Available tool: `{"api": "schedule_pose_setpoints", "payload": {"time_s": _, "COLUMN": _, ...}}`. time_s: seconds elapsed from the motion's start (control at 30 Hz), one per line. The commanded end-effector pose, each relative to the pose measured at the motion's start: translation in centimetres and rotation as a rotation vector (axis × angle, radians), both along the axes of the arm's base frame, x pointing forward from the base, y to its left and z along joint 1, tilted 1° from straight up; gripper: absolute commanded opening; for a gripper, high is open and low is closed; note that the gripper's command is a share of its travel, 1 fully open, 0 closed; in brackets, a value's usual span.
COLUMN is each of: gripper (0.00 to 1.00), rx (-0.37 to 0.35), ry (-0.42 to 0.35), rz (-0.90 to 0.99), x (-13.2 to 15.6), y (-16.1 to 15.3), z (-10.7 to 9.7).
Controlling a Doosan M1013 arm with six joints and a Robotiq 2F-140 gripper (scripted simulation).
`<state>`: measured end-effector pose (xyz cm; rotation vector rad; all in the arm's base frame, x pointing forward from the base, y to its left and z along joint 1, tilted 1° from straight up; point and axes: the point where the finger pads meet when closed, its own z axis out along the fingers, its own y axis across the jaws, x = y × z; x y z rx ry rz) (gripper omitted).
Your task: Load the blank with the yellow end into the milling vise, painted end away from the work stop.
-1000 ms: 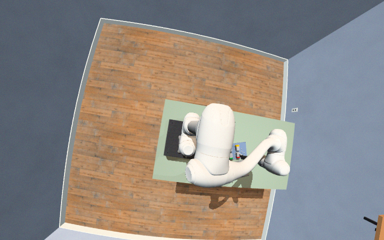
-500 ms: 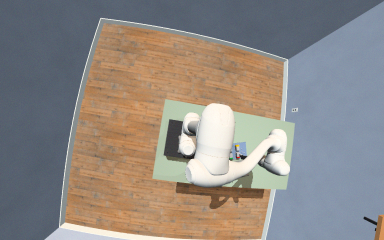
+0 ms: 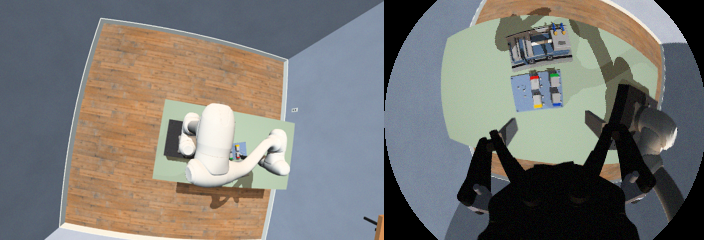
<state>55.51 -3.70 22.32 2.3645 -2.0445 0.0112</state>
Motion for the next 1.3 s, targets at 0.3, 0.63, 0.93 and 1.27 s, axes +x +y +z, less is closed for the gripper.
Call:
{"api": "schedule_pose_setpoints", "payload": {"time_s": 0.3, "gripper": 1.0, "rx": 0.0, "ry": 0.0, "rz": 0.0, "x": 0.0, "y": 0.0, "z": 0.0}}
{"api": "schedule_pose_setpoints", "payload": {"time_s": 0.63, "gripper": 1.0, "rx": 0.0, "ry": 0.0, "rz": 0.0, "x": 0.0, "y": -0.2, "z": -3.3}}
{"api": "schedule_pose_setpoints", "payload": {"time_s": 0.93, "gripper": 1.0, "rx": 0.0, "ry": 0.0, "rz": 0.0, "x": 0.0, "y": -0.3, "z": -5.7}}
{"api": "schedule_pose_setpoints", "payload": {"time_s": 1.27, "gripper": 1.0, "rx": 0.0, "ry": 0.0, "rz": 0.0, "x": 0.1, "y": -0.4, "z": -9.7}}
